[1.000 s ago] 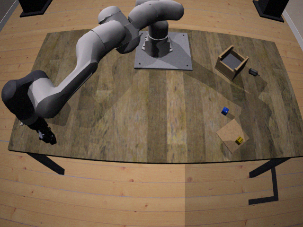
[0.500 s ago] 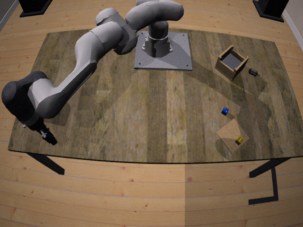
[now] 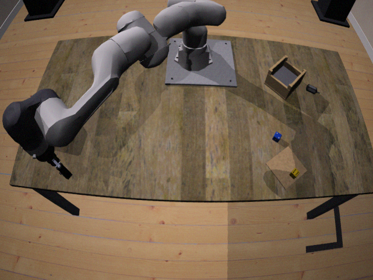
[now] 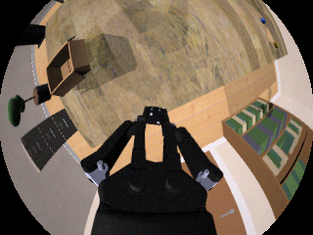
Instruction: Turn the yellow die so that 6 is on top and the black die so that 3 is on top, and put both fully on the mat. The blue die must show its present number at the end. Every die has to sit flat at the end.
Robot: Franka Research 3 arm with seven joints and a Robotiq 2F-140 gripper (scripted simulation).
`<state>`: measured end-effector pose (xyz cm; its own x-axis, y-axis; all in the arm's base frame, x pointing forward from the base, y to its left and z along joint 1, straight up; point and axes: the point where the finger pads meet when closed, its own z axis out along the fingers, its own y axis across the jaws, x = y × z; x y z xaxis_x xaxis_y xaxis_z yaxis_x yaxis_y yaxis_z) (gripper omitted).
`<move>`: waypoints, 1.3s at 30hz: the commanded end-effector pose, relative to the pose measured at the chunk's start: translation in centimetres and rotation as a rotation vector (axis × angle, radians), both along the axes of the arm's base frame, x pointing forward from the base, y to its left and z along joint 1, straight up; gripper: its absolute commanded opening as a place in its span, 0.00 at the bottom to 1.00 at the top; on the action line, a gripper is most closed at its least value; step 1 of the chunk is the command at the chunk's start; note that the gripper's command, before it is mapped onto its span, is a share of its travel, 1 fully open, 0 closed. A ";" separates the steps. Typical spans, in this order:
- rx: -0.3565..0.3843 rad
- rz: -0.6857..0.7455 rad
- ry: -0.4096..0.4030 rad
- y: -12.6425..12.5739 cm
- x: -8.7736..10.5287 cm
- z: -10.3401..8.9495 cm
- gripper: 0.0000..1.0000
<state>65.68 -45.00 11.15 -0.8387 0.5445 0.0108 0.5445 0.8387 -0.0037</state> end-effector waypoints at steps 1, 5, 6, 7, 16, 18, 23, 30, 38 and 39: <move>-0.001 0.173 -0.003 -0.2 0.0 0.0 0.24; -0.001 0.241 -0.003 -0.2 0.0 -0.1 0.24; -0.001 0.252 -0.003 -0.2 0.0 -0.1 0.24; -0.001 0.274 -0.004 -0.2 0.0 -0.2 0.24; 0.001 0.418 -0.005 -0.3 0.1 -0.3 0.24; 0.001 0.451 -0.005 -0.3 0.1 -0.3 0.24; 0.001 0.489 -0.006 -0.3 0.1 -0.4 0.24; 0.028 0.512 -0.059 -0.2 0.7 -0.3 0.24; 0.103 0.595 -0.298 0.3 3.2 0.5 0.24; 0.107 0.601 -0.321 0.3 3.4 0.6 0.24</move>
<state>67.92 -44.84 11.29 -0.9835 0.0976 -0.1526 0.0704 0.9822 0.1742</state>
